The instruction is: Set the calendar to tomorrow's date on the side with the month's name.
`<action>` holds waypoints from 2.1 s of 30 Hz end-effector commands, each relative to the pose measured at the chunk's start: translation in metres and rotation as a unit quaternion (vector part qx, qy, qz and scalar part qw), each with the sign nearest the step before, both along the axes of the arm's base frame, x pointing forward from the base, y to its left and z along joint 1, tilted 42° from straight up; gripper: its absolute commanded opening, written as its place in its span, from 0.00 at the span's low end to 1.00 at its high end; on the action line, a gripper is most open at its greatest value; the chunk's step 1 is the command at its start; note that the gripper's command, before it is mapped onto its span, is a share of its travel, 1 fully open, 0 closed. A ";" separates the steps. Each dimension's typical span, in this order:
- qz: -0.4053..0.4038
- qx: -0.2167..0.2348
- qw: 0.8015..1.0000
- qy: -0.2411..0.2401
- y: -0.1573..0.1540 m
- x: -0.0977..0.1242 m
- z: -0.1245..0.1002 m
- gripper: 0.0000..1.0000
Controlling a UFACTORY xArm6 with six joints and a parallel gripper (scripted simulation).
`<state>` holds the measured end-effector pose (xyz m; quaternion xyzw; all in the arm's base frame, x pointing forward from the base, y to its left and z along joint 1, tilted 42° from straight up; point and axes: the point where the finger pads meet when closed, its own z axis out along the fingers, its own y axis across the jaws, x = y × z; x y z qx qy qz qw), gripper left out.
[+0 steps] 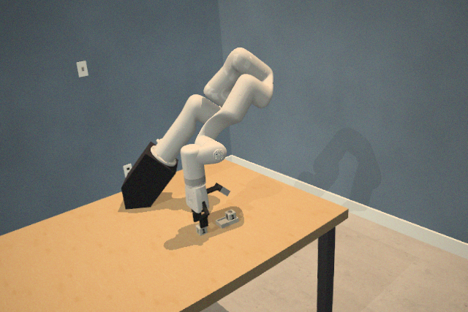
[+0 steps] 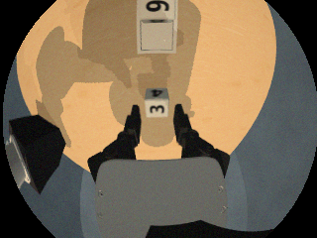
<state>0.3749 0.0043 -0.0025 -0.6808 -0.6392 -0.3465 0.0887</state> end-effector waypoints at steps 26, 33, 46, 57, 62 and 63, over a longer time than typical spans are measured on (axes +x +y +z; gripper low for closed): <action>0.000 0.000 1.000 -0.001 -0.001 0.001 0.000 0.49; 0.000 0.000 1.000 -0.001 -0.001 0.001 0.000 0.49; 0.000 0.000 1.000 -0.001 0.005 0.004 -0.007 0.49; 0.000 0.000 1.000 -0.001 0.014 0.010 -0.019 0.49; 0.000 0.000 1.000 -0.001 0.015 0.011 -0.020 0.49; 0.000 0.000 1.000 -0.001 0.015 0.011 -0.020 0.49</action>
